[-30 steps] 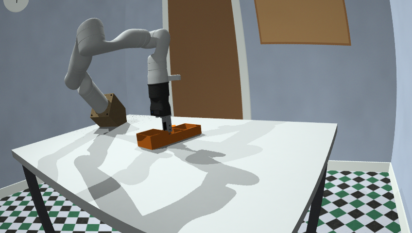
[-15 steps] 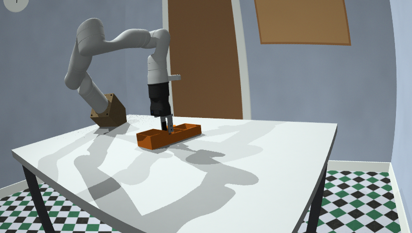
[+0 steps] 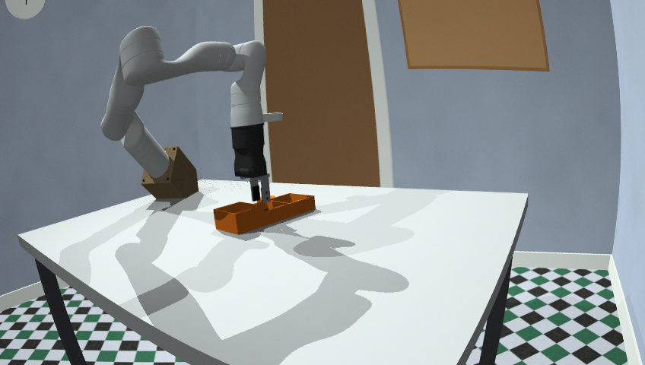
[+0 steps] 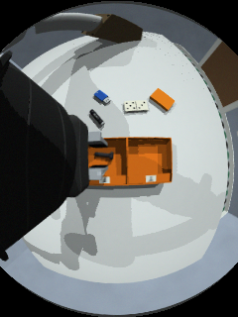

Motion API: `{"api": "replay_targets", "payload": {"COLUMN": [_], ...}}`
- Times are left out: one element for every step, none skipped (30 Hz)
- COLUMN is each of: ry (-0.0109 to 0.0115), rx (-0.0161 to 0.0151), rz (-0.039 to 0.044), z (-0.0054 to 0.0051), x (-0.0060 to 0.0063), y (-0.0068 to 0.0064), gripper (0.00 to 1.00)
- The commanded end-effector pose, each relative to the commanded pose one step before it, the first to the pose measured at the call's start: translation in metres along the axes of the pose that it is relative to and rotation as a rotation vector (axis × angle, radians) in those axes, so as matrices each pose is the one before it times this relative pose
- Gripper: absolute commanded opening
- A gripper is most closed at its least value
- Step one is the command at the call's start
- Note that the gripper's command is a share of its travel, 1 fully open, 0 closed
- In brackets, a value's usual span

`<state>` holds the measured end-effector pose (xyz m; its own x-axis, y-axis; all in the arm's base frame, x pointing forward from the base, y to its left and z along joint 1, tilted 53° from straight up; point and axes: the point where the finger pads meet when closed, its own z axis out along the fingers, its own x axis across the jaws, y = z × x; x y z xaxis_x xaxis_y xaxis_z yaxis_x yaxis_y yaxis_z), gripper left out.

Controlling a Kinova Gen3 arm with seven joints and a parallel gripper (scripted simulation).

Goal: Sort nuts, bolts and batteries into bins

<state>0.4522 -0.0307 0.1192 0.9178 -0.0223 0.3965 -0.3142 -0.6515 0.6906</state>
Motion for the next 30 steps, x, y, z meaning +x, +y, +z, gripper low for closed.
{"api": "replay_targets", "payload": {"ry": [0.00590, 0.00000, 0.00000, 0.00000, 0.00000, 0.00000, 0.00000, 0.00000, 0.00000, 0.00000, 0.00000, 0.00000, 0.00000, -0.00001, 0.00000, -0.00002, 0.00001, 0.00001, 0.00000, 0.00000, 0.00000, 0.00000, -0.00004, 0.00000, 0.00000, -0.00003, -0.00003, 0.00000, -0.00003, -0.00044], "rx": [0.00359, 0.00000, 0.00000, 0.00000, 0.00000, 0.00000, 0.00000, 0.00000, -0.00002, 0.00001, 0.00001, 0.00001, -0.00003, 0.00001, 0.00000, 0.00005, -0.00003, -0.00001, -0.00001, 0.00000, 0.00000, 0.00000, -0.00001, 0.00000, 0.00000, -0.00001, -0.00001, -0.00001, -0.00001, -0.00006], "rz": [0.00081, 0.00000, 0.00000, 0.00000, 0.00000, 0.00000, 0.00000, 0.00000, 0.00001, -0.00001, 0.00000, 0.00000, 0.00002, 0.00000, 0.00000, -0.00001, 0.00001, 0.00000, 0.00000, 0.00000, 0.00000, 0.00000, 0.04999, 0.00000, 0.00000, 0.05000, 0.05000, 0.05002, 0.05000, 0.04713], "z": [-0.00565, -0.00133, -0.00133, -0.00133, -0.00133, -0.00133, 0.00000, 0.00000, -0.00137, -0.00132, -0.00133, -0.00133, -0.00507, -0.00500, -0.00007, 0.00006, -0.00003, -0.00001, -0.00001, 0.00000, 0.00000, 0.00000, -0.00037, 0.00000, 0.00000, -0.00036, -0.00036, -0.00035, -0.00036, -0.00036], "x": [0.00167, 0.00000, 0.00000, 0.00000, 0.00000, 0.00000, 0.00000, 0.00000, 0.00003, -0.00001, -0.00001, 0.00000, 0.00004, 0.00000, 0.00000, -0.00006, 0.00003, 0.00002, 0.00001, 0.00021, 0.00000, 0.00000, -0.00813, 0.00000, 0.00000, -0.00808, -0.00795, -0.00793, -0.00770, -0.00751], "y": [-0.00105, 0.00000, 0.00000, 0.00000, 0.00000, 0.00000, 0.00000, 0.00000, -0.00001, 0.00000, 0.00000, 0.00000, -0.00002, 0.00000, 0.00000, 0.00003, -0.00001, -0.00001, 0.00000, -0.00006, 0.00000, 0.00000, 0.00159, 0.00000, 0.00000, 0.00200, 0.00241, 0.00278, 0.00318, 0.00356], "gripper": [0.64, 0.64, 0.64, 0.64, 0.64, 0.64, 0.64, 0.64, 0.64, 0.64, 0.64, 0.64, 0.64, 0.64, 0.64, 0.64, 0.64, 0.64, 0.64, 0.64, 0.64, 0.64, 0.54, 0.54, 0.54, 0.54, 0.54, 0.54, 0.54, 0.54]}}
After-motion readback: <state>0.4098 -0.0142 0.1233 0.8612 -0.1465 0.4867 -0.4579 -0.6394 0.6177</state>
